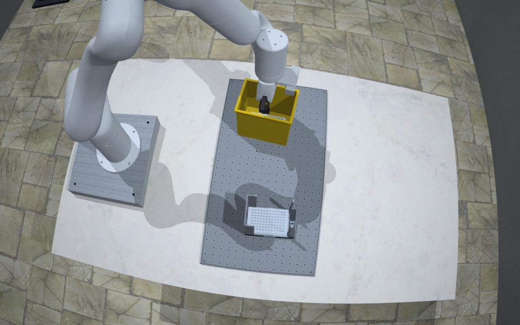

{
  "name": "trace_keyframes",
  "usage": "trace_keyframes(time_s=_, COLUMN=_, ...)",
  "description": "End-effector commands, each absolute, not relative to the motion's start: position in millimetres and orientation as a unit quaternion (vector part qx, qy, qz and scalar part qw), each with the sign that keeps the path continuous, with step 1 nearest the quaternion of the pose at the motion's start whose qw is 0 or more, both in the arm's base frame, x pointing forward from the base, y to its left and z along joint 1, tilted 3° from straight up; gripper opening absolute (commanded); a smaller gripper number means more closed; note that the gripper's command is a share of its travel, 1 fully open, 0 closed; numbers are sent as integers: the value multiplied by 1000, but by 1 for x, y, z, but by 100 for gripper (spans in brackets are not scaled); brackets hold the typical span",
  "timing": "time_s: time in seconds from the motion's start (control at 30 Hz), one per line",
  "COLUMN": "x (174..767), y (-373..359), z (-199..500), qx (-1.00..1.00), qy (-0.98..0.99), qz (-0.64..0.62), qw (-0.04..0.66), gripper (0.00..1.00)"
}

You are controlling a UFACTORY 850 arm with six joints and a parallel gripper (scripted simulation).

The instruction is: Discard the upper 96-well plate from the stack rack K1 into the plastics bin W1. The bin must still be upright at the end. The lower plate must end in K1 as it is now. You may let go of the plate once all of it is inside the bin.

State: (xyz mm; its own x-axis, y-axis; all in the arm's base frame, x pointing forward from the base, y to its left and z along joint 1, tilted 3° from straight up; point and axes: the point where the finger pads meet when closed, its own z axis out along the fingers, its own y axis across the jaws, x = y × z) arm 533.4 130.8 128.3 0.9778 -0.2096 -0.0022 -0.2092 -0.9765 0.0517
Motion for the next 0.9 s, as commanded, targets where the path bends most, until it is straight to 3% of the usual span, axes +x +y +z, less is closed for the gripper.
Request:
trace_keyframes(time_s=0.0, x=534, y=132, z=142, qx=994, qy=-105, qz=-3, qw=25, gripper=100)
trace_keyframes(time_s=0.87, x=535, y=134, z=191, qx=994, qy=-105, qz=-3, qw=25, gripper=100)
